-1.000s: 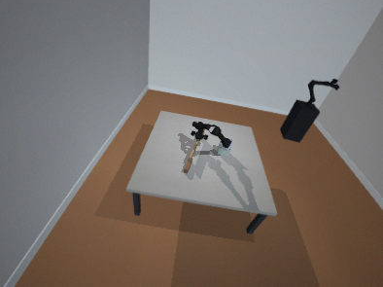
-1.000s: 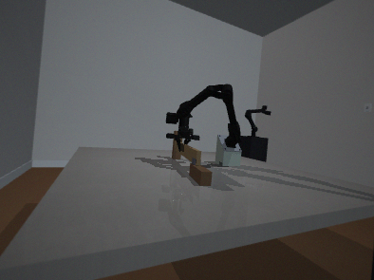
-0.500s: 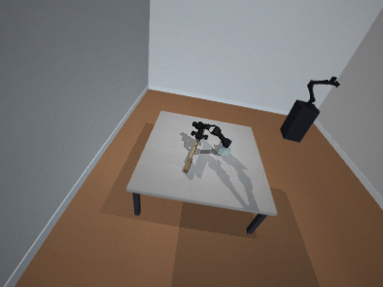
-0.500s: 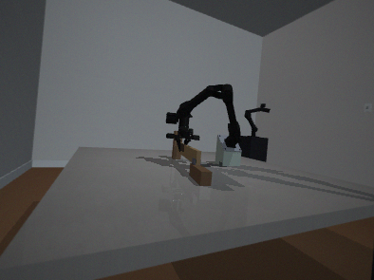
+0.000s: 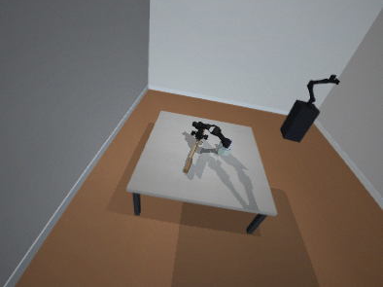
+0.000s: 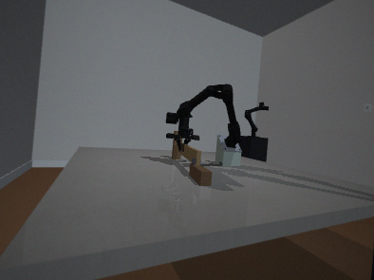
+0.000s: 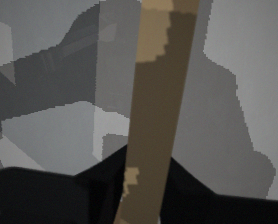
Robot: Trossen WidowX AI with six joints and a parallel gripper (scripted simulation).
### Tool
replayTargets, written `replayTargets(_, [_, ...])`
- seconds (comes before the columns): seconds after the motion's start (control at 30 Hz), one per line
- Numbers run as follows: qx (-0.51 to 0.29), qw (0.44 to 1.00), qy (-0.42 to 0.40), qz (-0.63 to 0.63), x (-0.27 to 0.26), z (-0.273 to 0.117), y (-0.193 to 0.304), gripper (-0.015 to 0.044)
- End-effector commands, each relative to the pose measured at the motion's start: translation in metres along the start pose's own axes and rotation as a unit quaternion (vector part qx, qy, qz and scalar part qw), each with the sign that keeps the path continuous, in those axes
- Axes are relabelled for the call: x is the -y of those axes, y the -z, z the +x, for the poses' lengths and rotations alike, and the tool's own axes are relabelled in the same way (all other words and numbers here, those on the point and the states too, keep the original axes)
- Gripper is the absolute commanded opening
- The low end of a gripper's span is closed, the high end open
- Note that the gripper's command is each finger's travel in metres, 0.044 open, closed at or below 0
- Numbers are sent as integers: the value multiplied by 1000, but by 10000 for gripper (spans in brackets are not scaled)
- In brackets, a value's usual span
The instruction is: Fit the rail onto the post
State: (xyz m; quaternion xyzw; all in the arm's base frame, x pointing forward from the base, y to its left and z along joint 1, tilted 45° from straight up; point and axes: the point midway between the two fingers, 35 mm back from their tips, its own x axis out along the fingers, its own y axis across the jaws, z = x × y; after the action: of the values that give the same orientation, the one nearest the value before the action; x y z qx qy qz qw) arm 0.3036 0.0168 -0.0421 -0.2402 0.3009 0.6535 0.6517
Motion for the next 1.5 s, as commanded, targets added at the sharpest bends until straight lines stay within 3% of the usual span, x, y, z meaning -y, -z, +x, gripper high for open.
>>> replayTargets(0.0, [-4,1000,4,1,1,-2,4,0])
replayTargets(1.47, [-4,1000,4,1,1,-2,11,0])
